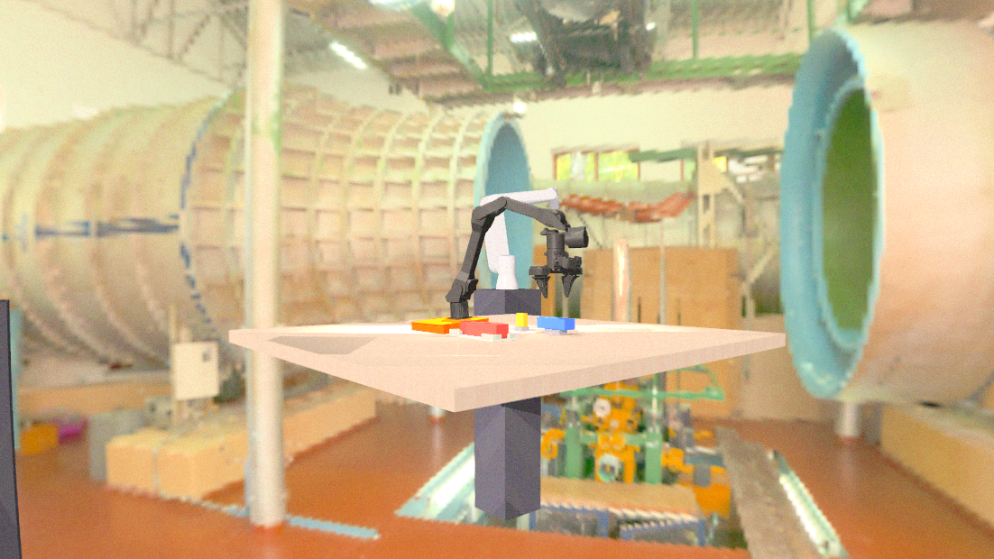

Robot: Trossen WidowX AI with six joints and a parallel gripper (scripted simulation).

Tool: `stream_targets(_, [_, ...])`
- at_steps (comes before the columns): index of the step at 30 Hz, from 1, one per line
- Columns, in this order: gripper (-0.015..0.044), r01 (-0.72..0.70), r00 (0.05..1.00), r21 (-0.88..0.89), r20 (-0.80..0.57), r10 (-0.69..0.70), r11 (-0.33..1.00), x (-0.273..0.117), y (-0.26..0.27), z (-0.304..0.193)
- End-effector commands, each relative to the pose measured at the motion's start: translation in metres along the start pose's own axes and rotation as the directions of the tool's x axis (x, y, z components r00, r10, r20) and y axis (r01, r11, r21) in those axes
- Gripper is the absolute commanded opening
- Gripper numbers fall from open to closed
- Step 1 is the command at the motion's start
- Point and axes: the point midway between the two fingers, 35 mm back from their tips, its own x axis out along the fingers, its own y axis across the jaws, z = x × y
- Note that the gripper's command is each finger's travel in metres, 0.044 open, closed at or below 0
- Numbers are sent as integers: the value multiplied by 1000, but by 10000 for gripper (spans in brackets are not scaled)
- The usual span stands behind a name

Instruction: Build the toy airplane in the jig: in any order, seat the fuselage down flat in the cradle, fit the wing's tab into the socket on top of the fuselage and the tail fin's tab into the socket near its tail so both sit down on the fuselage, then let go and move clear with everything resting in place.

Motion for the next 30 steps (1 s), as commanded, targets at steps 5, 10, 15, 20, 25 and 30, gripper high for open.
stream_targets(5, [440, 7, 1000, 8, -12, -7, 1000, 33, -1, -2])
stream_targets(10, [440, 7, 1000, 8, -12, -7, 1000, 47, -1, -2])
stream_targets(15, [440, 7, 1000, 8, -12, -7, 1000, 49, -1, -2])
stream_targets(20, [440, 7, 1000, 8, -12, -7, 1000, 57, -1, -2])
stream_targets(25, [440, 7, 1000, 8, -12, -7, 1000, 65, -1, -2])
stream_targets(30, [440, 7, 1000, 8, -12, -7, 1000, 73, -1, -2])
